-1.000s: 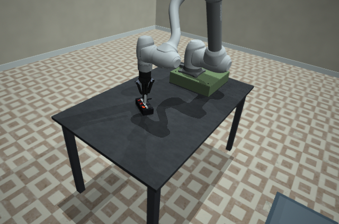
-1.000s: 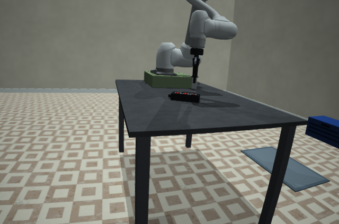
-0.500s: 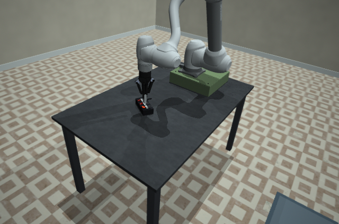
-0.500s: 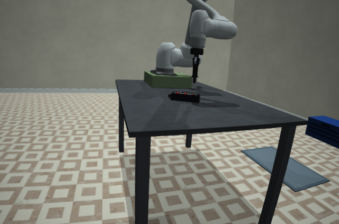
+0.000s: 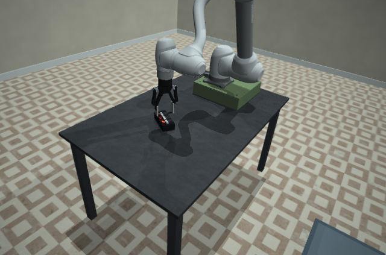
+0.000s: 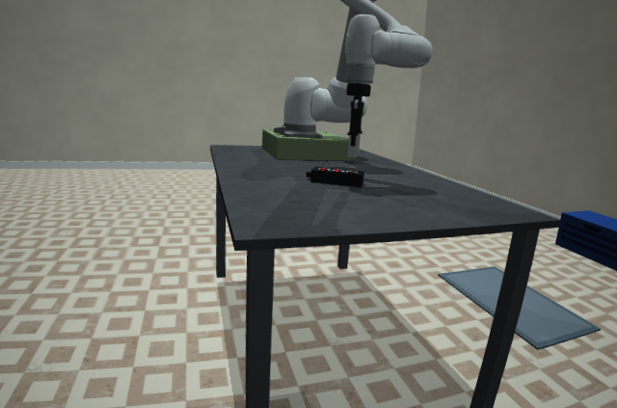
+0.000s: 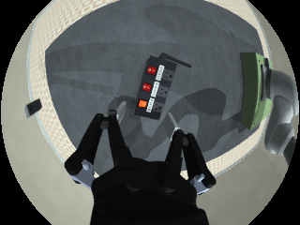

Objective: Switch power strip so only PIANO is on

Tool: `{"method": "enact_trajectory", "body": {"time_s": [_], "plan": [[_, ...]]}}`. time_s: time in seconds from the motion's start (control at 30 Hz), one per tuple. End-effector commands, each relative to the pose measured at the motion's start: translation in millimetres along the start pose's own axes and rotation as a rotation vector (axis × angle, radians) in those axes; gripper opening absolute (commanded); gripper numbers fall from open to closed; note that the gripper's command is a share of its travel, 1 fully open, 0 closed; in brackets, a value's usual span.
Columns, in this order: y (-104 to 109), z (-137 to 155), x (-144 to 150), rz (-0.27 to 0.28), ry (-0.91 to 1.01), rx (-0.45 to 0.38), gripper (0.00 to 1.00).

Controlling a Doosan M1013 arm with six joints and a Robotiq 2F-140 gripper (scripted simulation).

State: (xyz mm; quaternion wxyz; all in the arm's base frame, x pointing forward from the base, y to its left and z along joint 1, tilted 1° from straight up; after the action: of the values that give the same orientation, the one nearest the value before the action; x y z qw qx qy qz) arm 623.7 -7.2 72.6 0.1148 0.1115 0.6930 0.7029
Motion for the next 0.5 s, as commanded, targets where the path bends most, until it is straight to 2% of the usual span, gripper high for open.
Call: {"method": "enact_trajectory", "body": {"time_s": [0.0,0.1,0.47], "plan": [[15.9,0.3,-0.5,-0.001,-0.005,0.001,1.00],[20.7,0.3,-0.4,-0.001,-0.005,0.001,1.00],[69.7,0.4,-0.4,-0.001,-0.005,0.001,1.00]]}}
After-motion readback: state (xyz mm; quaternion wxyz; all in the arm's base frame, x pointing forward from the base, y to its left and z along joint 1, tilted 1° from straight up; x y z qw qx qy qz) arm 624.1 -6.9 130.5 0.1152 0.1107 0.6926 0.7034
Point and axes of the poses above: the point where the finger pads meet when closed, its own y axis back along the fingers, its own x axis across the jaws, z = x × y, the point moved 4 cm from there along y, back along the fingers, and after that the axes turned 12 degrees about y, right-handed, at the moved point
